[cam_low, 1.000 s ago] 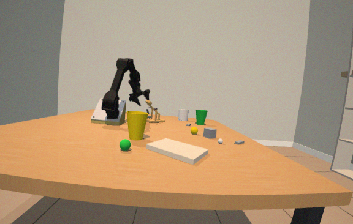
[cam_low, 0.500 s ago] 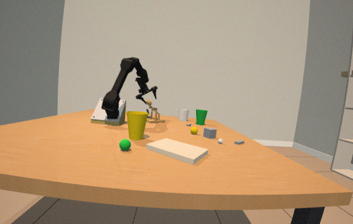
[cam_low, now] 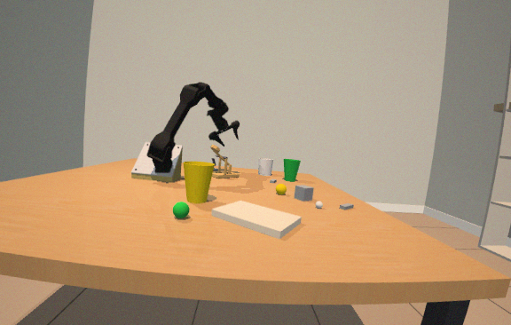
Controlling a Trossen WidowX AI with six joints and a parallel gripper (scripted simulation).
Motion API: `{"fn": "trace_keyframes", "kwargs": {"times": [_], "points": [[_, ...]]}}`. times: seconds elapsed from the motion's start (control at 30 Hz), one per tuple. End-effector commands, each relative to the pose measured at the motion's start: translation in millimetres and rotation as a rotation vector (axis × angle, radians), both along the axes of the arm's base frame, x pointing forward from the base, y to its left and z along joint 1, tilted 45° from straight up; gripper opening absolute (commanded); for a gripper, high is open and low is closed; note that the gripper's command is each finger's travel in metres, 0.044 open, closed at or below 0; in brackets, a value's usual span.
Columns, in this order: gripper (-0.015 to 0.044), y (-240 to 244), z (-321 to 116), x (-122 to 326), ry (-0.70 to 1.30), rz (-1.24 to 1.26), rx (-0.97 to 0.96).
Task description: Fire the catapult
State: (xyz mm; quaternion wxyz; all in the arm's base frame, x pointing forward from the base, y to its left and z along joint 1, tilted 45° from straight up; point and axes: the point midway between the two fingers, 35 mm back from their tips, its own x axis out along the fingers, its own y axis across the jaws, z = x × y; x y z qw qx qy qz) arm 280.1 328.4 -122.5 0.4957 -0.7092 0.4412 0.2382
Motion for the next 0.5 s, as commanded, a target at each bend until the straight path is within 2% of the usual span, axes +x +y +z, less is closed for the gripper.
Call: {"fn": "trace_keyframes", "kwargs": {"times": [0.0, 0.47], "points": [[0.044, 11, 11, 27, -0.074, -0.1, 0.137], [0.044, 19, 43, 104, -0.278, -0.374, 0.47]]}}
